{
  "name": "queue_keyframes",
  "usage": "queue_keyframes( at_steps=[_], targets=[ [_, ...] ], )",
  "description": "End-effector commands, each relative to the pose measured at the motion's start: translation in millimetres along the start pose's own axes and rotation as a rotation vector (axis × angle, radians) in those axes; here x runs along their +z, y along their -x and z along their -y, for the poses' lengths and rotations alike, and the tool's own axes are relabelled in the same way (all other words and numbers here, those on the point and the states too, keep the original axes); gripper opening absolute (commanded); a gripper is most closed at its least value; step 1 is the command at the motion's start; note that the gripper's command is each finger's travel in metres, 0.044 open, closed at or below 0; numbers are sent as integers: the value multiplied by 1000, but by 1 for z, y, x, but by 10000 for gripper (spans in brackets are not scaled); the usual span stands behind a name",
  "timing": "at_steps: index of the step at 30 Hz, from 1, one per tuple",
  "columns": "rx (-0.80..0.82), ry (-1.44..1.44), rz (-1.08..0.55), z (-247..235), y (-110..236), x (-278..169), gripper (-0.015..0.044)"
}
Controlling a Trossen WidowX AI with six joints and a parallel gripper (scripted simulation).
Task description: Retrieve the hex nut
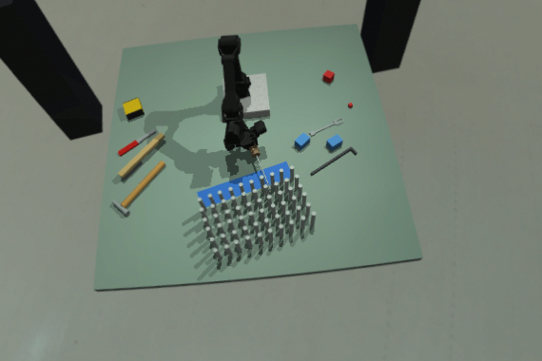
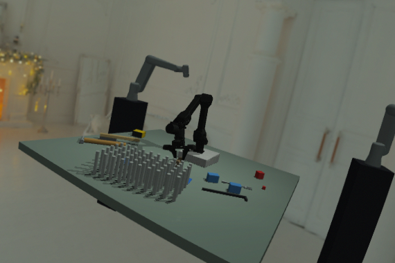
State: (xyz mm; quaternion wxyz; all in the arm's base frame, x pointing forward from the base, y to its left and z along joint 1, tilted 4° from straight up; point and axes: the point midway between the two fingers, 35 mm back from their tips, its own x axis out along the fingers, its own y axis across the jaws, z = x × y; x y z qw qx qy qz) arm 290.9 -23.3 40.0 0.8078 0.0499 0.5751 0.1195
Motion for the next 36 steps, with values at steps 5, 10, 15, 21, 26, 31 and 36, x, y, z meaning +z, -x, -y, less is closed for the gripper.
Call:
queue_keyframes(
  at_steps=[5,10,15,21,26,31,36],
  targets=[
    [-7,-1,11,1,0,9,0],
    [-7,-1,11,1,-1,13,0],
    [-7,-1,12,1,-1,16,0],
    [-7,-1,12,1,-2,20,0],
    [-7,-1,12,1,-3,23,0],
    [-7,-1,13,1,-4,26,0],
    [-7,-1,13,1,-5,30,0]
  ],
)
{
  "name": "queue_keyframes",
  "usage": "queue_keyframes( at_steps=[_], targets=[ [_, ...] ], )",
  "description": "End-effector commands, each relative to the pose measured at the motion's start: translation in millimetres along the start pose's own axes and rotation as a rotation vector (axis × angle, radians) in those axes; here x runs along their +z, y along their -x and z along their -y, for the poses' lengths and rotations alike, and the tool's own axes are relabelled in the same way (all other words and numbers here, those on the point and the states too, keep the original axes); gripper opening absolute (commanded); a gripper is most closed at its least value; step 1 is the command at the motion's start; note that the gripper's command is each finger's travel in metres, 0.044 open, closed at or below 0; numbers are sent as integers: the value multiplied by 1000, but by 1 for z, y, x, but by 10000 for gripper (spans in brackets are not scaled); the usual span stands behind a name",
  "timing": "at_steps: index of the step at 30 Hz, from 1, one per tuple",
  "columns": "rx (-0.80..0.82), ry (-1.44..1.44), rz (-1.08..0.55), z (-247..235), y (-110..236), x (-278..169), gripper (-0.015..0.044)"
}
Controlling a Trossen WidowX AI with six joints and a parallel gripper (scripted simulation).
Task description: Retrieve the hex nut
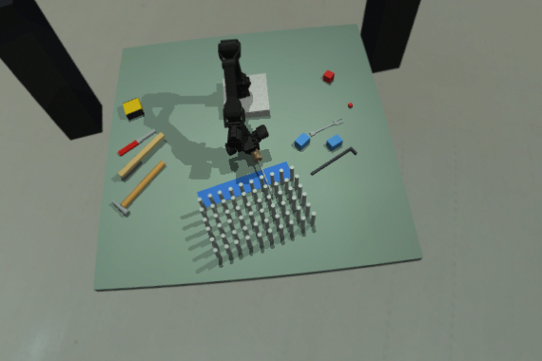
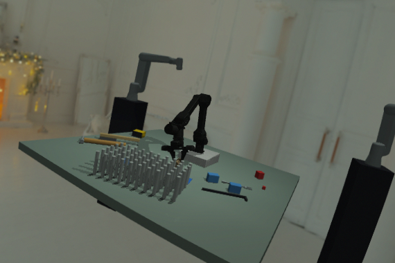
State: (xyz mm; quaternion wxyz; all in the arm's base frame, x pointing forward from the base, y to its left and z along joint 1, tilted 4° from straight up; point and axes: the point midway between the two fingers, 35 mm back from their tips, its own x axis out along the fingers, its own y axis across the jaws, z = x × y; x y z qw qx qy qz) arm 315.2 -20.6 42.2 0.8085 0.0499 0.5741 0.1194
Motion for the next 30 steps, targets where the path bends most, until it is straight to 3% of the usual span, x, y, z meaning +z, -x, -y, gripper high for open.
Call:
queue_keyframes(
  at_steps=[1,30],
  targets=[
    [-7,-2,11,1,1,6,0],
    [-6,-1,12,1,-4,25,0]
  ],
)
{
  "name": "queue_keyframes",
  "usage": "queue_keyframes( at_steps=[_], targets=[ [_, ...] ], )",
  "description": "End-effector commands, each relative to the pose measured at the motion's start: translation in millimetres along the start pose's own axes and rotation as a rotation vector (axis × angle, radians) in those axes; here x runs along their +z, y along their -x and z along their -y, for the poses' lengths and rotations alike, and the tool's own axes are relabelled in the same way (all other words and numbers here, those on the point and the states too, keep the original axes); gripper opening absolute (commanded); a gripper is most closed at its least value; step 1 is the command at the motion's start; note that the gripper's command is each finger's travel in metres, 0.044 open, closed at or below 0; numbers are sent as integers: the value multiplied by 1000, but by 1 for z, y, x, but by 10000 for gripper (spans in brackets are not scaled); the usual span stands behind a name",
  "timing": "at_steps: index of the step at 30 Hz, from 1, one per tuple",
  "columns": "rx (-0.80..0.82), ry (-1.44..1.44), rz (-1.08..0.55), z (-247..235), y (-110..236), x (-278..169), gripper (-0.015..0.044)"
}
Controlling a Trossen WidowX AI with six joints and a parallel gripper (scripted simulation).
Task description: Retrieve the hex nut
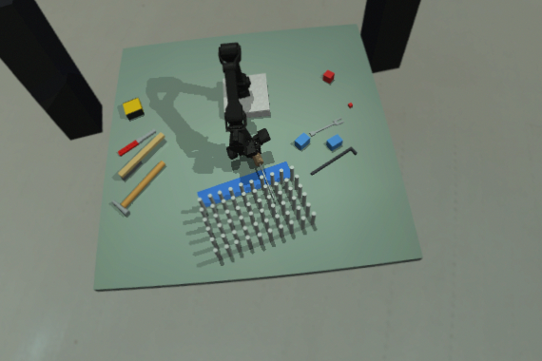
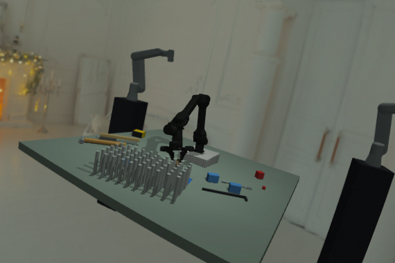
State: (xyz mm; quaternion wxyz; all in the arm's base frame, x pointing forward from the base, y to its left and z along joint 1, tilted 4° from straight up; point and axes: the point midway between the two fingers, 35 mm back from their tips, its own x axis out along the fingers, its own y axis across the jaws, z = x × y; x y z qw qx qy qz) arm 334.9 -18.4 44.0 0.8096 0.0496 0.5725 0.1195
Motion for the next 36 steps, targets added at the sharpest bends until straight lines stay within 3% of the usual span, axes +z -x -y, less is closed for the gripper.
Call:
queue_keyframes(
  at_steps=[1,36],
  targets=[
    [-6,-2,9,1,1,6,0],
    [-6,-1,10,5,-2,19,0]
  ],
)
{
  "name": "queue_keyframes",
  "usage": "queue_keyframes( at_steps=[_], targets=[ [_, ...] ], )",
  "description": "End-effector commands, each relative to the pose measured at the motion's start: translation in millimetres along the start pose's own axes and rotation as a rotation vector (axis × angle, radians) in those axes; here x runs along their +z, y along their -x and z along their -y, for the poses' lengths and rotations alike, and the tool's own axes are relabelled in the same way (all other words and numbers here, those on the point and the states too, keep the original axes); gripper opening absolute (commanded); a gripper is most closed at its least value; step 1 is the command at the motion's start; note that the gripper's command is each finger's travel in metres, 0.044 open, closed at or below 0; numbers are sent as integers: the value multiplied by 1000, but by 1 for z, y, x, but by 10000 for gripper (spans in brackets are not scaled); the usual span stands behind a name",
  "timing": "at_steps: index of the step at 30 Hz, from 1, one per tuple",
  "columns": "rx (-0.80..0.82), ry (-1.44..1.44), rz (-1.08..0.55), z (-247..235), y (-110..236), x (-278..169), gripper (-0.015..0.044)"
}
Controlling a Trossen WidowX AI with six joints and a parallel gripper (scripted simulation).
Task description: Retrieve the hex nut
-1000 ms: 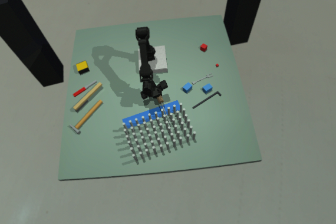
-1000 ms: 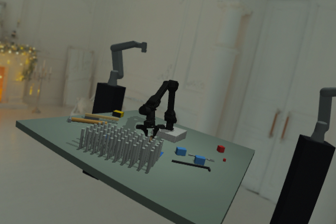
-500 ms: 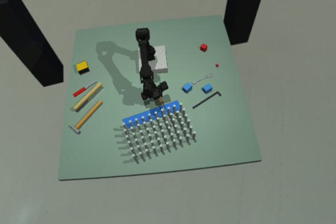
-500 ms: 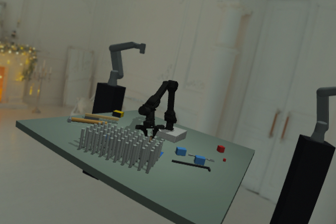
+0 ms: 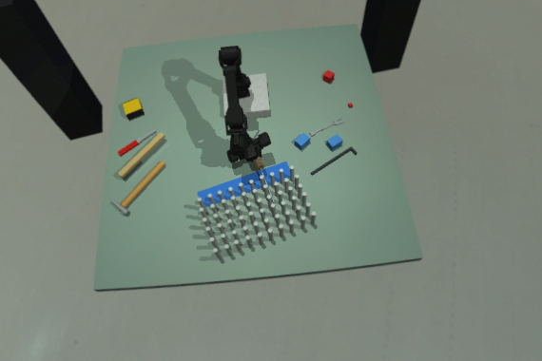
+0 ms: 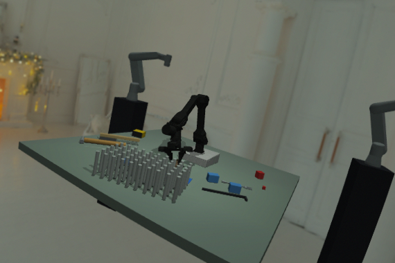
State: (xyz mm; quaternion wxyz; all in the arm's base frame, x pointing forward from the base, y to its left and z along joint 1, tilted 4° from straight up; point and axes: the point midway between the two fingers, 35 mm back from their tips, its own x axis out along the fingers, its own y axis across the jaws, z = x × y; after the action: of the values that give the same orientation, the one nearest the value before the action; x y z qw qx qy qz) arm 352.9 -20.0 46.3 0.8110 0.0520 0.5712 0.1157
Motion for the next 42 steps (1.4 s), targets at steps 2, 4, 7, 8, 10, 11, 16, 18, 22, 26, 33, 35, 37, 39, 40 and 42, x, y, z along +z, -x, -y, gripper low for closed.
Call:
queue_keyframes(
  at_steps=[2,4,7,8,10,11,16,18,22,26,33,35,37,39,40,42],
  targets=[
    [-2,7,5,2,1,2,0],
    [-2,7,5,2,1,3,0],
    [-2,7,5,2,1,5,0],
    [-2,7,5,2,1,5,0],
    [-2,8,5,2,0,7,0],
    [-2,8,5,2,0,7,0],
    [-2,8,5,2,0,10,0],
    [-2,8,6,2,-1,11,0],
    [-2,9,6,3,-1,13,0],
    [-2,9,6,3,-1,15,0],
    [-2,9,6,3,-2,19,0],
    [-2,9,7,3,-2,20,0],
    [-2,8,7,4,-3,21,0],
    [-2,8,7,4,-3,22,0],
    [-2,8,7,4,-3,23,0],
    [-2,8,7,4,-3,24,0]
  ],
)
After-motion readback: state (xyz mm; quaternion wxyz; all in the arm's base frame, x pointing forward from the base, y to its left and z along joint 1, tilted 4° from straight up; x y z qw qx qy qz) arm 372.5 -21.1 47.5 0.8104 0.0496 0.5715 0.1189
